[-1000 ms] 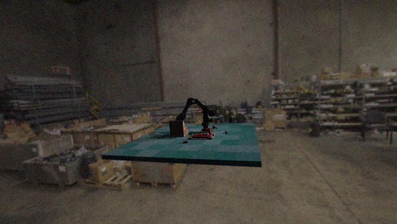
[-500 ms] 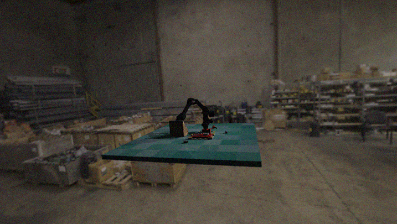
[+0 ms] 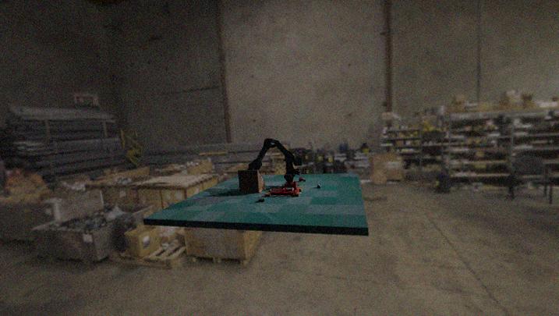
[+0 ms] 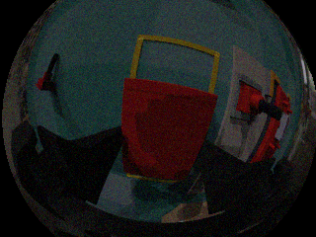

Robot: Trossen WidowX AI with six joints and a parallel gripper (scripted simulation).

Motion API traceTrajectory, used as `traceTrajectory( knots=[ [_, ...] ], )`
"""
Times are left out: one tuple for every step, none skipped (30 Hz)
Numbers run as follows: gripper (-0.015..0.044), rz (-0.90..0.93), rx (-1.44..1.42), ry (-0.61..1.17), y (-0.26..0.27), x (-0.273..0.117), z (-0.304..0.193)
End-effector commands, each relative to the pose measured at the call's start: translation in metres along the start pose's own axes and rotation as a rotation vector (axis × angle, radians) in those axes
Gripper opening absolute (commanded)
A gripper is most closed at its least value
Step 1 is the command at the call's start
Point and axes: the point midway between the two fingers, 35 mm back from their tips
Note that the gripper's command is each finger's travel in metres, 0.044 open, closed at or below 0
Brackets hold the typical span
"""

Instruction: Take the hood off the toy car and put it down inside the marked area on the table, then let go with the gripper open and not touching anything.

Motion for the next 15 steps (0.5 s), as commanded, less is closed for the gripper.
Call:
traceTrajectory(
  knots=[
    [0.0000, -0.007, 0.007, -0.001, -0.0020, 0.0025, 0.0007],
    [0.0000, -0.007, 0.007, -0.001, -0.0020, 0.0029, 0.0006],
    [0.0026, 0.000, 0.000, 0.000, 0.0001, 0.0011, -0.0001],
    [0.0053, 0.000, 0.000, 0.000, 0.0001, 0.0011, -0.0001],
    [0.0079, 0.000, 0.000, 0.000, 0.0001, 0.0011, -0.0001],
    [0.0105, 0.000, 0.000, 0.000, 0.0001, 0.0011, -0.0001],
    [0.0131, 0.000, 0.000, 0.000, 0.0001, 0.0011, -0.0001],
    [0.0157, 0.000, 0.000, 0.000, 0.0001, 0.0011, -0.0001],
    [0.0184, 0.000, 0.000, 0.000, 0.0001, 0.0011, -0.0001],
    [0.0210, 0.000, 0.000, 0.000, 0.0001, 0.0011, -0.0001],
    [0.0236, 0.000, 0.000, 0.000, 0.0001, 0.0011, -0.0001],
    [0.0262, 0.000, 0.000, 0.000, 0.0001, 0.0011, -0.0001],
    [0.0289, 0.000, 0.000, 0.000, 0.0001, 0.0011, -0.0001],
    [0.0315, 0.000, 0.000, 0.000, 0.0001, 0.0011, -0.0001],
    [0.0341, 0.000, 0.000, 0.000, 0.0001, 0.0011, -0.0001]
  ],
)
Point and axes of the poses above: the point midway between the two fingers, 35 mm back from their tips, its own x axis out along the fingers, its own y axis across the jaws, z = x × y, and after that the axes turned 15 degrees about x, right-handed
